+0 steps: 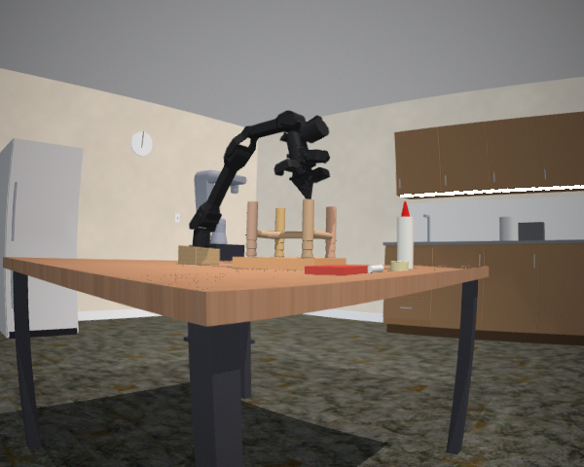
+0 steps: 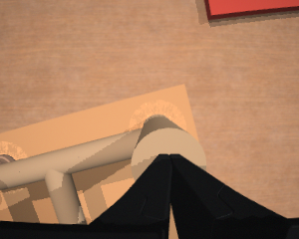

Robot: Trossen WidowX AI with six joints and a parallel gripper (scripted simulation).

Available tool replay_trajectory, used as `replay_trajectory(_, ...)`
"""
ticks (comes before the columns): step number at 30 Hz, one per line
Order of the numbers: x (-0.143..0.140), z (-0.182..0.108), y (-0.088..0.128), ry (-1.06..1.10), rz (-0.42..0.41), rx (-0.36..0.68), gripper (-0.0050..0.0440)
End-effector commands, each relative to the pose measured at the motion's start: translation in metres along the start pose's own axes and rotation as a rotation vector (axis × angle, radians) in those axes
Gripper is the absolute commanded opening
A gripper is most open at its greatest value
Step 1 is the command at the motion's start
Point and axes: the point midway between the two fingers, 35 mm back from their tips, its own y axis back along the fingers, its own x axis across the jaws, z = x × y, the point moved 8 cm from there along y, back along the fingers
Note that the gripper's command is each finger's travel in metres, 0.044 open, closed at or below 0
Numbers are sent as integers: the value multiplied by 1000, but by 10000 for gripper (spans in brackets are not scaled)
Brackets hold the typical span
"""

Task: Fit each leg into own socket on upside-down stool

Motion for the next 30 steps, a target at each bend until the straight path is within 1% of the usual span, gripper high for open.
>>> replay_trajectory(1,0,-2,-3,-4,-3,2,0)
replay_trajectory(30,0,-8,-26,-4,-3,2,0)
